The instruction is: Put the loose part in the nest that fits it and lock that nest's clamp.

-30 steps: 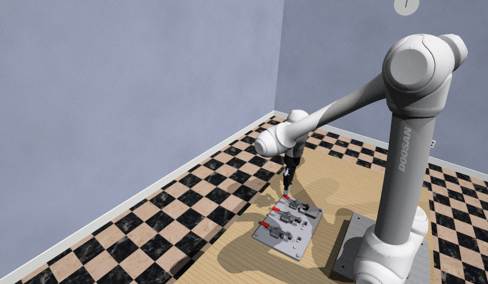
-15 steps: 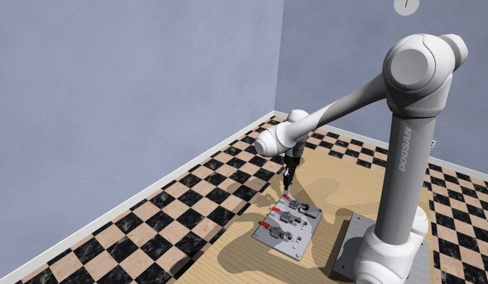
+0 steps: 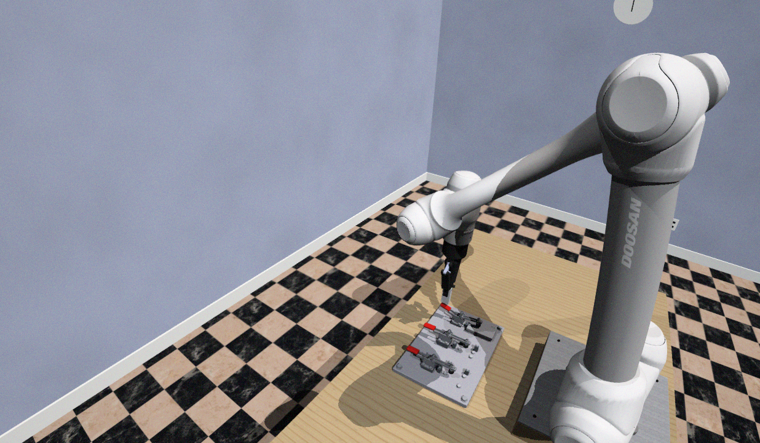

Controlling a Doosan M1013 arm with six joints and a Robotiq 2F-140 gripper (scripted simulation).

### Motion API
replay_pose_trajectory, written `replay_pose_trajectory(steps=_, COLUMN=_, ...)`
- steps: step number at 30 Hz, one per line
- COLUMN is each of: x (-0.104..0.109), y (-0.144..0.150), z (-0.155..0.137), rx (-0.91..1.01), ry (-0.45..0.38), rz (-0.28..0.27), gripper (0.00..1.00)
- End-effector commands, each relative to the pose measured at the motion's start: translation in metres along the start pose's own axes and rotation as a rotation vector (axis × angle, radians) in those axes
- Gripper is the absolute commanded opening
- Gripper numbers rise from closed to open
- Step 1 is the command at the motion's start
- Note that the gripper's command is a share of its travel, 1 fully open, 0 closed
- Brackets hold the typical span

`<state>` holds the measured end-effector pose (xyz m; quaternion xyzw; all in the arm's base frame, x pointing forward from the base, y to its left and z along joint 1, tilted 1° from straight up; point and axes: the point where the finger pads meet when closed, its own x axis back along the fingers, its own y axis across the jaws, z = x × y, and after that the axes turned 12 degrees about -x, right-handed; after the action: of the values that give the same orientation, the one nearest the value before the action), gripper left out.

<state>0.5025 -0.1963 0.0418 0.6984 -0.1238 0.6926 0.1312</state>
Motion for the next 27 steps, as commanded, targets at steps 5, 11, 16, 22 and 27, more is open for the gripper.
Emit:
replay_pose_trajectory(steps=5, x=0.0032, y=-0.0007, z=-0.0005, rx=-0.002, ry=-0.002, rz=0.003, gripper=0.10)
replay_pose_trajectory(steps=11, x=0.0061, y=-0.0007, z=-0.0005, rx=-0.002, ry=-0.002, rz=0.003, gripper=0.10)
replay_pose_trajectory(steps=16, x=0.0077, y=-0.0007, z=-0.0005, rx=-0.002, ry=-0.002, rz=0.003, gripper=0.10)
replay_pose_trajectory(steps=22, x=0.0079, y=-0.0007, z=-0.0005, rx=-0.002, ry=-0.002, rz=0.003, gripper=0.10)
replay_pose_trajectory(steps=27, x=0.0079, y=-0.0007, z=-0.0005, rx=-0.002, ry=-0.002, rz=0.003, gripper=0.10)
